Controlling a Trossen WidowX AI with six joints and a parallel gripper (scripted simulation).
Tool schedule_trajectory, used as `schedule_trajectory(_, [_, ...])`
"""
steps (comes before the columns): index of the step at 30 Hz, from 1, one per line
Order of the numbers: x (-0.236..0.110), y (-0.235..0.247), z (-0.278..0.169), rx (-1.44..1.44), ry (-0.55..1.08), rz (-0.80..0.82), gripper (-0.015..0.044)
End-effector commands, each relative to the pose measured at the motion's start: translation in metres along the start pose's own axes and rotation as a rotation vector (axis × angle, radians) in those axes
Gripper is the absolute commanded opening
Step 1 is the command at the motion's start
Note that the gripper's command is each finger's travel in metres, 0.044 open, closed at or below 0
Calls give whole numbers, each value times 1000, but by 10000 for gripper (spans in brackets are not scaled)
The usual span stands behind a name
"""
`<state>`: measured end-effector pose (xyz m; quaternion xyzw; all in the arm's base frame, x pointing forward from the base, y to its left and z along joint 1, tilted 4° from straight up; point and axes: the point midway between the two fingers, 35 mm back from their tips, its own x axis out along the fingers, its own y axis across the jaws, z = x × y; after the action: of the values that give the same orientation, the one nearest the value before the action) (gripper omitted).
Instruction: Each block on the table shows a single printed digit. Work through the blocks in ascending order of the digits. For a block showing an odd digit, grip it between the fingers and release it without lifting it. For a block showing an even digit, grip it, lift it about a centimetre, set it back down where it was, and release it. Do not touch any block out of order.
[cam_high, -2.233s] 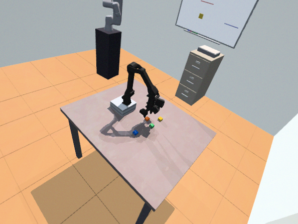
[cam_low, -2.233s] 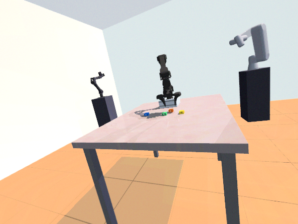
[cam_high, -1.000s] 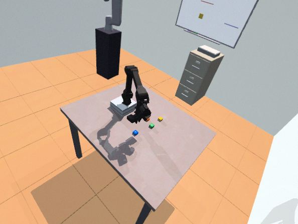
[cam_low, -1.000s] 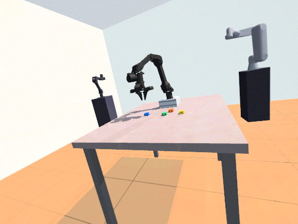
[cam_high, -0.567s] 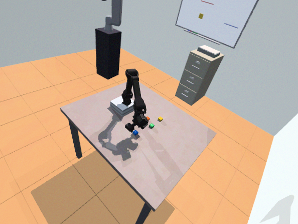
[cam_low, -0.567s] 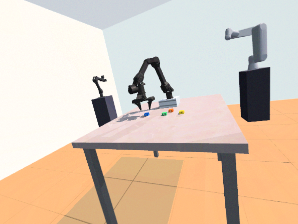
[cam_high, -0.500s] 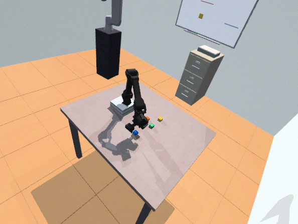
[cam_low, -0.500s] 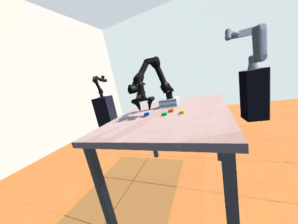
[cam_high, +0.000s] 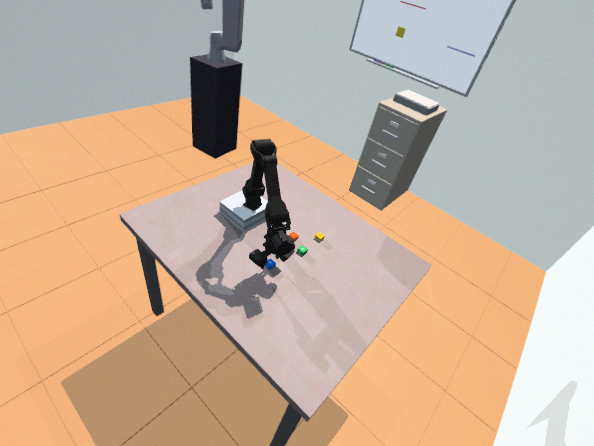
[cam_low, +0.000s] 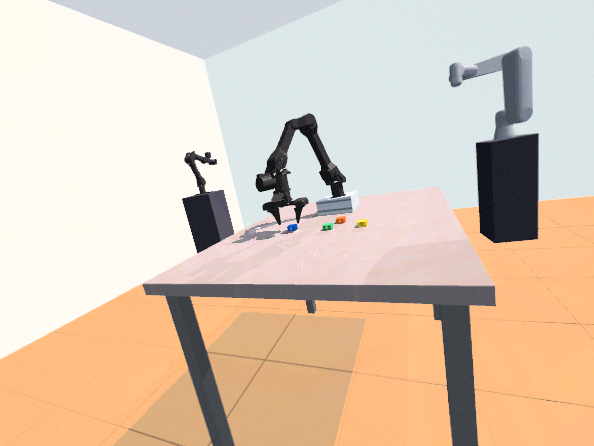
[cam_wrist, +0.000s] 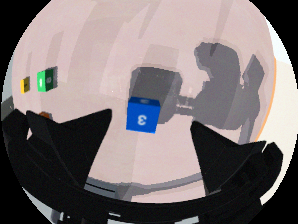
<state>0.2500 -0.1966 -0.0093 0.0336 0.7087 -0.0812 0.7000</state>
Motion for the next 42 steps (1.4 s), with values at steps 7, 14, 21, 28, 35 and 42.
schedule_trajectory(7, [17,2,-3,-4,15,5,400])
schedule_trajectory(14, [17,2,-3,-4,15,5,216])
schedule_trajectory(21, [17,2,-3,-4,15,5,120])
schedule_trajectory(28, [17,2,-3,-4,15,5,120])
schedule_trajectory(35, [17,2,-3,-4,15,5,120])
schedule_trajectory(42, [17,2,-3,-4,15,5,120])
